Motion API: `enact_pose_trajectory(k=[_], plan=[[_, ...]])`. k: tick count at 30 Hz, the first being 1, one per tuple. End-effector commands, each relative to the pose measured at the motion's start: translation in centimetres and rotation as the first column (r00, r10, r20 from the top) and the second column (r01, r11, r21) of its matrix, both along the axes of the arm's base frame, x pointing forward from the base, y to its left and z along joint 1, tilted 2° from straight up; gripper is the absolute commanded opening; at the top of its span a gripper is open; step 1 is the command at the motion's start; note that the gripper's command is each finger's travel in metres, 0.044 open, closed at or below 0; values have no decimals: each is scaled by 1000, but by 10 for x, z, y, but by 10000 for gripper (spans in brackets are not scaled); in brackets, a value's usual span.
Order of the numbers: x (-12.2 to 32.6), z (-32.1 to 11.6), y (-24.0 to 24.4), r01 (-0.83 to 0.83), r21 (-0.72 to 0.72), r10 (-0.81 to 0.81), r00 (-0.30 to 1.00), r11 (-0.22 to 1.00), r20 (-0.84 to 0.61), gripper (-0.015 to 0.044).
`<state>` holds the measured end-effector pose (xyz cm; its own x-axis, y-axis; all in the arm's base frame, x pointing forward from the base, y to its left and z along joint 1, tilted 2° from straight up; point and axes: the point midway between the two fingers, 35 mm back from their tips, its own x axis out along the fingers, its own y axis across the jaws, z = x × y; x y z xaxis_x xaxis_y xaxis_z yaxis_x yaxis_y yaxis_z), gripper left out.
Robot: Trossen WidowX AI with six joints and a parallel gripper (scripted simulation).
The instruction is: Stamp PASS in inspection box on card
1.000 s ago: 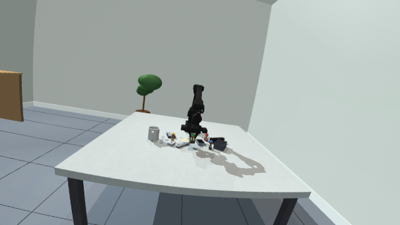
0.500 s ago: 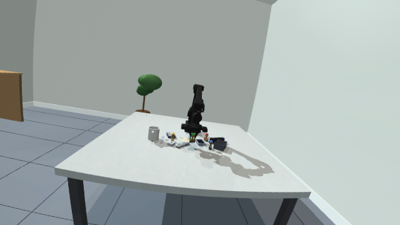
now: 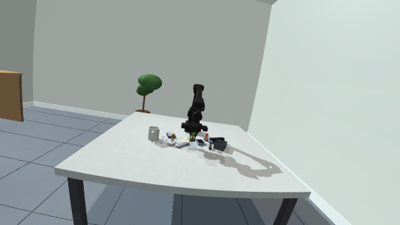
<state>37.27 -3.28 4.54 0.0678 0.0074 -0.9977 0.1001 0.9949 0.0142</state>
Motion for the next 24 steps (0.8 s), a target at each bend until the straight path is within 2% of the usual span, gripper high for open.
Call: enact_pose_trajectory(k=[1, 24], plan=[[0, 3, 0, 1, -4, -1, 1000, 1000, 2, 0], [-1, 14, 0, 1, -5, -1, 1000, 1000, 2, 0]])
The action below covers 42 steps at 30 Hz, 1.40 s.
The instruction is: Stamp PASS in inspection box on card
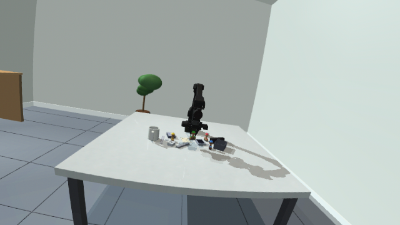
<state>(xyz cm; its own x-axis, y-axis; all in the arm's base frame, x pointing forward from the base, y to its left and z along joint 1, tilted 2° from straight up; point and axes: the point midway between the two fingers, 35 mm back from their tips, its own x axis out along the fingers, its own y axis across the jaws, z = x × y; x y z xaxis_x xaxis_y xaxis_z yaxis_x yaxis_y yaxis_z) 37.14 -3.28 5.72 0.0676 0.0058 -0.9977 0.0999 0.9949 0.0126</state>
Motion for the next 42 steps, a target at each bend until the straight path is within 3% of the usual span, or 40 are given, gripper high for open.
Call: enact_pose_trajectory(k=[1, 27, 42], plan=[[0, 3, 0, 1, -4, -1, 1000, 1000, 2, 0], [-2, 15, 0, 1, -5, -1, 1000, 1000, 2, 0], [-56, 14, 66, 1, 1, -1, 1000, 1000, -3, 0]])
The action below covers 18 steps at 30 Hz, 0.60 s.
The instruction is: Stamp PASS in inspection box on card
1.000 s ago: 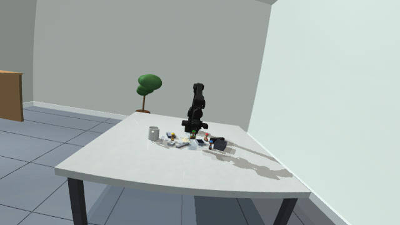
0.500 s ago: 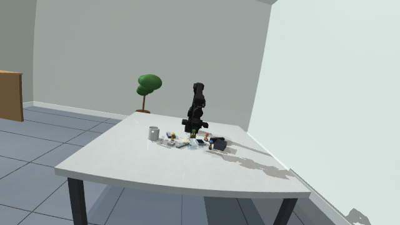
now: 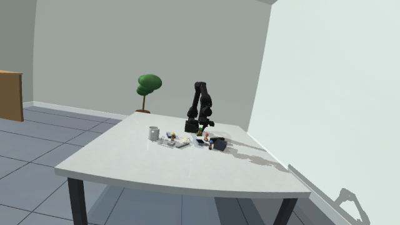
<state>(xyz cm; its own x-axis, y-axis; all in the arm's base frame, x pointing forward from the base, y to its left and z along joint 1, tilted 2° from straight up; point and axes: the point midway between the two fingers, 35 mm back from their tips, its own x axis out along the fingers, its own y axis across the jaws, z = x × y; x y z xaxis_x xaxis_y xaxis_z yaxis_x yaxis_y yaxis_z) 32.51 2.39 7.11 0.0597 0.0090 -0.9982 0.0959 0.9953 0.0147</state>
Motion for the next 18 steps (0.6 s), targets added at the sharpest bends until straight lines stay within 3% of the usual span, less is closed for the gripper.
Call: enact_pose_trajectory(k=[1, 18], plan=[[-14, 0, 13, 5, -2, -5, 1000, 1000, 4, 0], [-28, -9, 25, 4, -1, -4, 1000, 1000, 3, 0]])
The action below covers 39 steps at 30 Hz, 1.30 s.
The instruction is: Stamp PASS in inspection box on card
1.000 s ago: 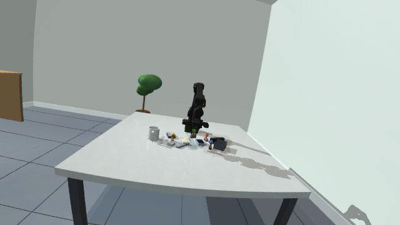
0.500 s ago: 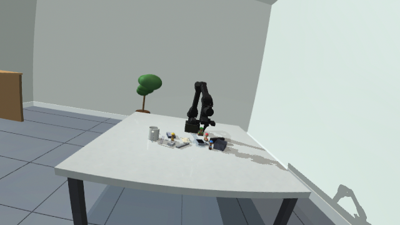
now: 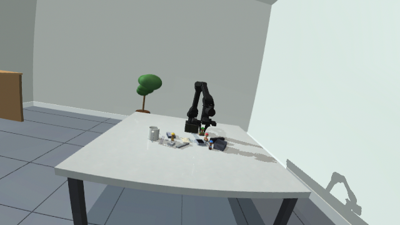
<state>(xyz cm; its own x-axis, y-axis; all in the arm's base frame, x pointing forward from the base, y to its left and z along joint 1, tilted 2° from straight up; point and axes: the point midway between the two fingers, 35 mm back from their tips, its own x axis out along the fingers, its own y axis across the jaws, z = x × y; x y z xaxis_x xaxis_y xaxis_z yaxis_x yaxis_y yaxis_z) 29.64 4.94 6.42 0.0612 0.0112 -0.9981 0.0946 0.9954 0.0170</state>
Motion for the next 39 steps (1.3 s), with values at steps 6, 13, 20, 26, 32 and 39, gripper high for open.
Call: enact_pose_trajectory(k=[6, 13, 20, 26, 32, 39], plan=[[1, -6, 0, 5, -3, -5, 1000, 1000, 1, 0], [1, -10, 0, 5, -4, -5, 1000, 1000, 1, 0], [2, -15, 0, 4, -4, -4, 1000, 1000, 1, 0], [2, -19, 0, 4, -4, -4, 1000, 1000, 1, 0], [2, -23, 0, 3, -4, -3, 1000, 1000, 1, 0], [3, -28, 0, 3, -5, -3, 1000, 1000, 1, 0]])
